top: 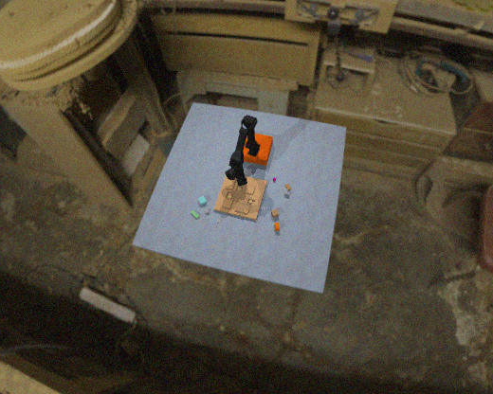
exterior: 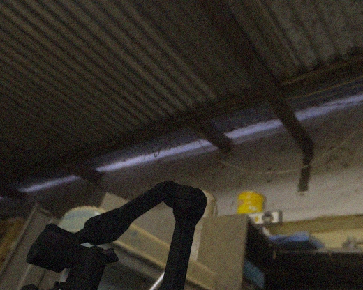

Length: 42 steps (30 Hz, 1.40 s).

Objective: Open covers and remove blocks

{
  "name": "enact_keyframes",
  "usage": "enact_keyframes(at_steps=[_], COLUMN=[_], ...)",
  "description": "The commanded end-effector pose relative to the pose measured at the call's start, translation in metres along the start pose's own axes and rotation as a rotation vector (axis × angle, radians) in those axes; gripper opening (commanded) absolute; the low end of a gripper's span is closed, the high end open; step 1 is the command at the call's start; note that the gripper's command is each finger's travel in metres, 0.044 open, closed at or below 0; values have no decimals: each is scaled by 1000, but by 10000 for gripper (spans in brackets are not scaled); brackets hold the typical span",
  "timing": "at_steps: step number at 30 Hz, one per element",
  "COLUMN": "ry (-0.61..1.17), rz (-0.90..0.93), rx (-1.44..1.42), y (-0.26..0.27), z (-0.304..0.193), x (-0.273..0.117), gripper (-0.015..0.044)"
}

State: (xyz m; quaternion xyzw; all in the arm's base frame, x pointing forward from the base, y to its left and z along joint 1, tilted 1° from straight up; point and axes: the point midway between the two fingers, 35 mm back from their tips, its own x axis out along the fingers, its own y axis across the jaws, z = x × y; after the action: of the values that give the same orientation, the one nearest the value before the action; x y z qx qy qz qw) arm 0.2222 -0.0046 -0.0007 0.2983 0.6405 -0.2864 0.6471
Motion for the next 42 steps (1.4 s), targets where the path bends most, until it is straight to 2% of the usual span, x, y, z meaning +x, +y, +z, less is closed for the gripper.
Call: enact_keyframes(at_steps=[1,42], ry=[-1,-1], rz=[-3,-3], rx=[4,4], y=[-1,7], z=[-1,-5], x=[4,19], gripper=[0,0])
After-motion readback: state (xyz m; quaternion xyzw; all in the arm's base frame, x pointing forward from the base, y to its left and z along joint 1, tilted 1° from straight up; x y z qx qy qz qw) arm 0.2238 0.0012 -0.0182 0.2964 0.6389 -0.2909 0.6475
